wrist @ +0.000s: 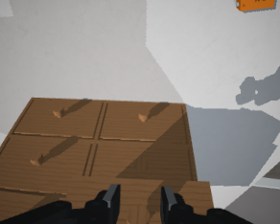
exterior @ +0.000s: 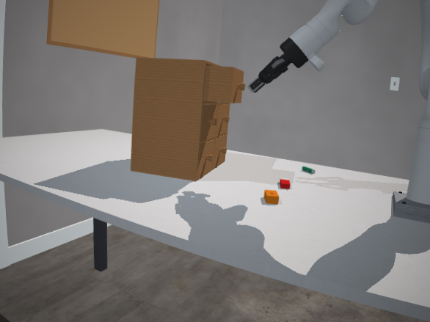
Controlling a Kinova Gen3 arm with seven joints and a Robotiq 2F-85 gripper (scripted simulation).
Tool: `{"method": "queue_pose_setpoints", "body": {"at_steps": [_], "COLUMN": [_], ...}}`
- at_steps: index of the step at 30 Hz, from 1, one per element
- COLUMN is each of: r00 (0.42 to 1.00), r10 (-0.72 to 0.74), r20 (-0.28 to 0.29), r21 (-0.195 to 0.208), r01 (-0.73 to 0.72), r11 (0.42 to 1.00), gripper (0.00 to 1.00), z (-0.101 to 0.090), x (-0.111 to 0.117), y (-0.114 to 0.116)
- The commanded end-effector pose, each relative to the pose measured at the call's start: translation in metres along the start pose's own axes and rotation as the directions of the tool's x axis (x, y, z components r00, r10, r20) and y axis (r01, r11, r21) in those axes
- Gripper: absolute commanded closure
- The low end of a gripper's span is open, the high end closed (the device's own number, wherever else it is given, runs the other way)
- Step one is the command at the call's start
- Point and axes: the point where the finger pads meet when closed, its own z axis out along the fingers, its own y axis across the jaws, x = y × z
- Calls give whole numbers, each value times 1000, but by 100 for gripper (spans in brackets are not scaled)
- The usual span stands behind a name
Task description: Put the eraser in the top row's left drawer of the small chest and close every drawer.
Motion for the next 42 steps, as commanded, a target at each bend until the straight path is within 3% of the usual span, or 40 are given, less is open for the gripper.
{"method": "queue_pose_setpoints", "body": {"at_steps": [1, 7, 42], "r00": [1000, 1000, 1000], "r10": [5, 8, 2], "r20": [12, 10, 2], "r21": [7, 6, -2], "r01": [-5, -8, -2], "r11": [1000, 1000, 1000], "gripper": [67, 67, 67], "z": [-11, -21, -39], "x": [5, 16, 27], "y": [-3, -3, -1]}}
